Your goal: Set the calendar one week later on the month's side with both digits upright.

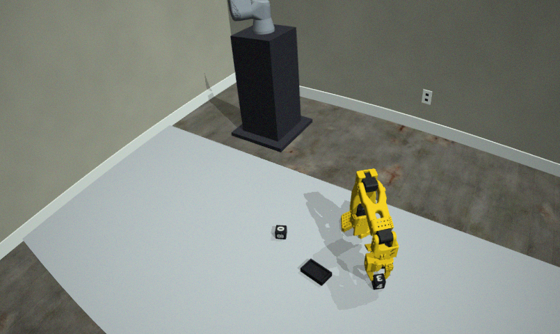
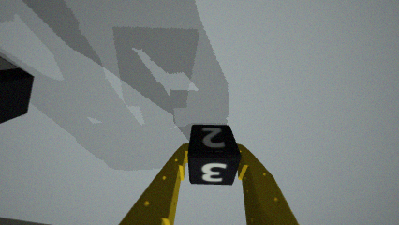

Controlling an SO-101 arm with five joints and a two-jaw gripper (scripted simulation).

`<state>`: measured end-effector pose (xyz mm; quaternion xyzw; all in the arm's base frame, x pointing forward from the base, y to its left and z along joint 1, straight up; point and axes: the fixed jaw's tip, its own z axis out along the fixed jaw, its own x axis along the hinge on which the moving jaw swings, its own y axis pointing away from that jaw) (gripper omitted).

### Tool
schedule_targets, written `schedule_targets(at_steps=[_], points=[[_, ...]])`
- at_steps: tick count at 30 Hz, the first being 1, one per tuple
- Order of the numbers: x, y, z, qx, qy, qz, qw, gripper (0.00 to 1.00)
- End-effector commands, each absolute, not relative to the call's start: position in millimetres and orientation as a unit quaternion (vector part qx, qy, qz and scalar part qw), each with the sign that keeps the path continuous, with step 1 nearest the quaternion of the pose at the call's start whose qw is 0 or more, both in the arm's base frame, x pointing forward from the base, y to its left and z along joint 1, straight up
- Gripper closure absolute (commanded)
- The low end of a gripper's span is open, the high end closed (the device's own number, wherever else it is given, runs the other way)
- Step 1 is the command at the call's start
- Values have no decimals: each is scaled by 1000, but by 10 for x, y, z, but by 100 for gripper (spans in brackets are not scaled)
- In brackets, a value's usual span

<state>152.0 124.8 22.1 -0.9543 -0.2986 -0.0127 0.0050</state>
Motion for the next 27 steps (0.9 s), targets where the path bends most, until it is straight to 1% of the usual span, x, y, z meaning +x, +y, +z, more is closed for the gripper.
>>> schedule_targets(at_steps=[1, 5, 13, 22, 27], points=[[1551, 1262, 245, -954, -299, -24, 11, 100], [1551, 1262, 245, -954, -299, -24, 11, 98], [1551, 1262, 245, -954, -299, -24, 11, 84], [1551, 1262, 245, -954, -299, -24, 11, 82], [1551, 1262, 245, -954, -299, -24, 11, 80]])
